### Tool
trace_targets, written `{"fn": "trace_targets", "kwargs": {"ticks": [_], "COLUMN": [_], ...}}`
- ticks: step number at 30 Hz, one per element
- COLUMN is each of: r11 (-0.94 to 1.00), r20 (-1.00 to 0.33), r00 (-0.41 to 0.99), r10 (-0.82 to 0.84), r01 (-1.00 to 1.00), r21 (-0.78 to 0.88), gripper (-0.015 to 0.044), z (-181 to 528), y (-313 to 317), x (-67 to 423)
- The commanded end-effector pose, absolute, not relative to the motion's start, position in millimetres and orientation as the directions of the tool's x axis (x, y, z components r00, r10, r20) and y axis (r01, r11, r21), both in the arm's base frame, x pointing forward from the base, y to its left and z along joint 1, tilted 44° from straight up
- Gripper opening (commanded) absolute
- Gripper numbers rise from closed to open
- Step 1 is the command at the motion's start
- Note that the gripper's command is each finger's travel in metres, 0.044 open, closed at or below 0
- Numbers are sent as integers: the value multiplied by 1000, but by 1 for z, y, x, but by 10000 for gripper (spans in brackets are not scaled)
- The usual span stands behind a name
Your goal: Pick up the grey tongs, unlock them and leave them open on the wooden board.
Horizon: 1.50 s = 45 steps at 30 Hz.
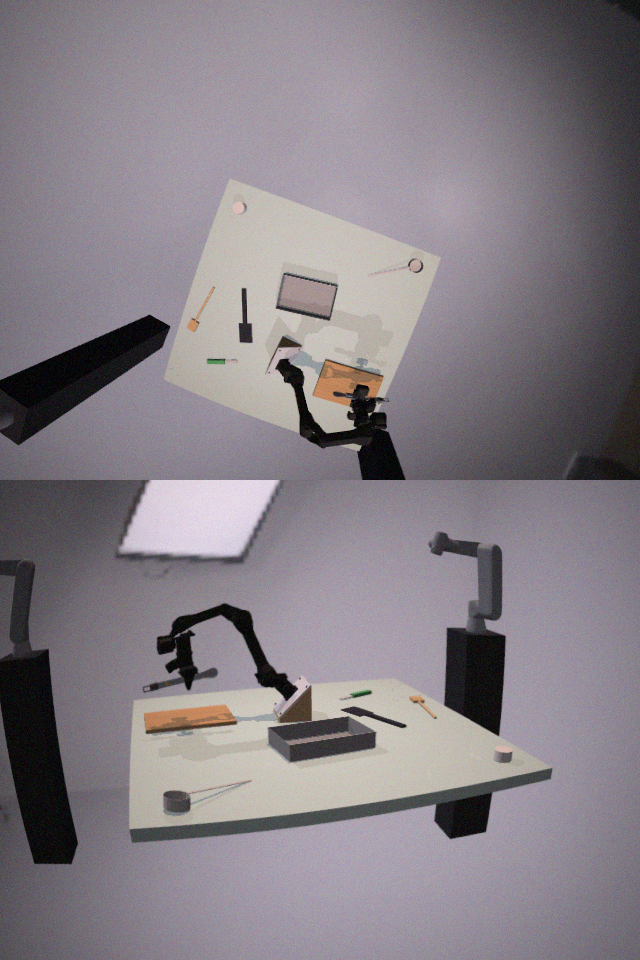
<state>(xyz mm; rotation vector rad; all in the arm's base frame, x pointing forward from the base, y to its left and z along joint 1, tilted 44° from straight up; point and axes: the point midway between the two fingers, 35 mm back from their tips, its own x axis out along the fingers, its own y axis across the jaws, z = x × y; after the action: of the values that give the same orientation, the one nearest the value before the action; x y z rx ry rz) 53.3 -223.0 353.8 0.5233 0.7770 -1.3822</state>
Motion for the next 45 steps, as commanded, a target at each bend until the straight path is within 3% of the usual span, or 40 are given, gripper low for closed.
{"fn": "trace_targets", "kwargs": {"ticks": [1, 19, 45], "r11": [116, 79, 90], "r20": [-723, -677, -335], "r00": [11, 3, 75], "r10": [-691, -736, -939], "r01": [989, 994, 996], "r21": [-96, -81, -29], "gripper": [-150, -150, -150], "z": [362, 370, 369], "y": [-217, -212, -226], "x": [40, 24, 26]}}
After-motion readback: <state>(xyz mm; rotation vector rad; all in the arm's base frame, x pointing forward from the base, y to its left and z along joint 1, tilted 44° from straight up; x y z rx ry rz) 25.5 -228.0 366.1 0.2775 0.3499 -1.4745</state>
